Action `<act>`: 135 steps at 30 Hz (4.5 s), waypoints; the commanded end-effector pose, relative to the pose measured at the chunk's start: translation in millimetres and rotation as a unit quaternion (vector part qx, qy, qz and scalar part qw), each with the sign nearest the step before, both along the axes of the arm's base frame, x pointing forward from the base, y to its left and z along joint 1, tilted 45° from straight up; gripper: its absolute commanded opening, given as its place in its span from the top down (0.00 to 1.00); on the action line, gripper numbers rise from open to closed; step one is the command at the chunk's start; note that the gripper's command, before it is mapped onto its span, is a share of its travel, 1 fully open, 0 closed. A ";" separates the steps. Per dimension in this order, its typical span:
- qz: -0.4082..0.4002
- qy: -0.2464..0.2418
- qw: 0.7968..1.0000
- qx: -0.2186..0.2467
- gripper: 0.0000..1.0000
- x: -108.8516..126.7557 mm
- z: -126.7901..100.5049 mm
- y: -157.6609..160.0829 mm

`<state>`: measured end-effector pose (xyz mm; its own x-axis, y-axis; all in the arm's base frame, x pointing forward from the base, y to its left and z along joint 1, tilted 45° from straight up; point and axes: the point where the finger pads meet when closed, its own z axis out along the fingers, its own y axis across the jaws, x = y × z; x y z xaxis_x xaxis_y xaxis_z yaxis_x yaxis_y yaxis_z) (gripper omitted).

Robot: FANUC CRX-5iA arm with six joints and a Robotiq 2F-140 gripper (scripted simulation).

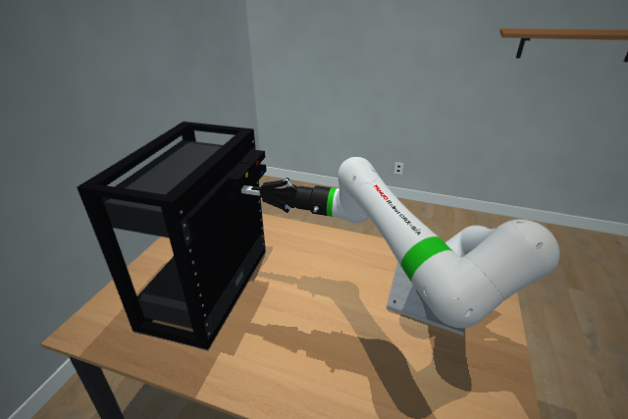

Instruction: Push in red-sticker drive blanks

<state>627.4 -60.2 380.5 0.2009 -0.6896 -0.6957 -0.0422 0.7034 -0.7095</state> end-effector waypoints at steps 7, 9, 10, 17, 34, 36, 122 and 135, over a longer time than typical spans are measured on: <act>0.000 0.000 1.000 0.000 1.00 3.5 0.6 0.4; 0.000 0.000 1.000 0.000 1.00 3.5 0.6 0.4; 0.000 0.000 1.000 0.000 1.00 3.5 0.6 0.4; 0.000 0.000 1.000 0.000 1.00 5.9 0.8 0.8; 0.000 0.000 1.000 0.000 1.00 8.8 1.1 1.3; 0.000 0.000 1.000 0.000 1.00 9.2 1.2 1.4; 0.000 0.000 1.000 0.000 1.00 16.3 1.9 2.6; 0.000 0.000 1.000 0.000 1.00 -15.6 -1.7 -3.0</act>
